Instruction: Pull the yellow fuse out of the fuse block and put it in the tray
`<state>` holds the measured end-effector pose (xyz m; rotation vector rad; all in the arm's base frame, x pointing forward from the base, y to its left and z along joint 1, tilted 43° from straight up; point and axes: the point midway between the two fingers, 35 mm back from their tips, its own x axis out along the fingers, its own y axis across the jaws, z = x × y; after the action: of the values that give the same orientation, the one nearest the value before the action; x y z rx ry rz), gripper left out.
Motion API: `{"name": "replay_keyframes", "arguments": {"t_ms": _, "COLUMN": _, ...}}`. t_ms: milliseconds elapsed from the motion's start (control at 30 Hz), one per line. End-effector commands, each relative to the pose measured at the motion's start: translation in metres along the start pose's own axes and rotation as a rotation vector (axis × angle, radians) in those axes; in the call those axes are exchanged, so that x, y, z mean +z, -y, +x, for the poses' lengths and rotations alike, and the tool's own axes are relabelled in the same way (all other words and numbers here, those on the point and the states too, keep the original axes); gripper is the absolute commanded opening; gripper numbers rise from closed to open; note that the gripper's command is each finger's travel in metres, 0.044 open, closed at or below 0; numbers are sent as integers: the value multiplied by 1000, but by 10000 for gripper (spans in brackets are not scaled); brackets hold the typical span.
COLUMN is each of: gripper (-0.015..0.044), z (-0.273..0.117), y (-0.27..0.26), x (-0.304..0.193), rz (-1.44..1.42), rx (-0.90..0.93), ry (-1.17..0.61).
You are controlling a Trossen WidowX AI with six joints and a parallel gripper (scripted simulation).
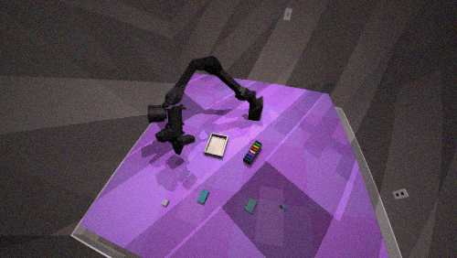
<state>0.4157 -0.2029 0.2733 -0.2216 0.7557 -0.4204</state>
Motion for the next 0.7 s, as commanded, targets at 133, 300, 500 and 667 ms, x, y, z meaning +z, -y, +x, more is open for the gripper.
{"name": "replay_keyframes", "arguments": {"t_ms": 133, "gripper": 70, "z": 29, "y": -117, "x": -69, "rz": -315, "rx": 120, "ry": -259}}
{"name": "replay_keyframes", "arguments": {"t_ms": 300, "gripper": 70, "z": 27, "y": -183, "x": -127, "rz": -585, "rx": 175, "ry": -417}}
{"name": "replay_keyframes", "arguments": {"t_ms": 500, "gripper": 70, "z": 5, "y": -242, "x": -206, "rz": -1004, "rx": 201, "ry": -590}}
{"name": "replay_keyframes", "arguments": {"t_ms": 667, "gripper": 70, "z": -20, "y": -268, "x": -264, "rz": -1396, "rx": 172, "ry": -696}}
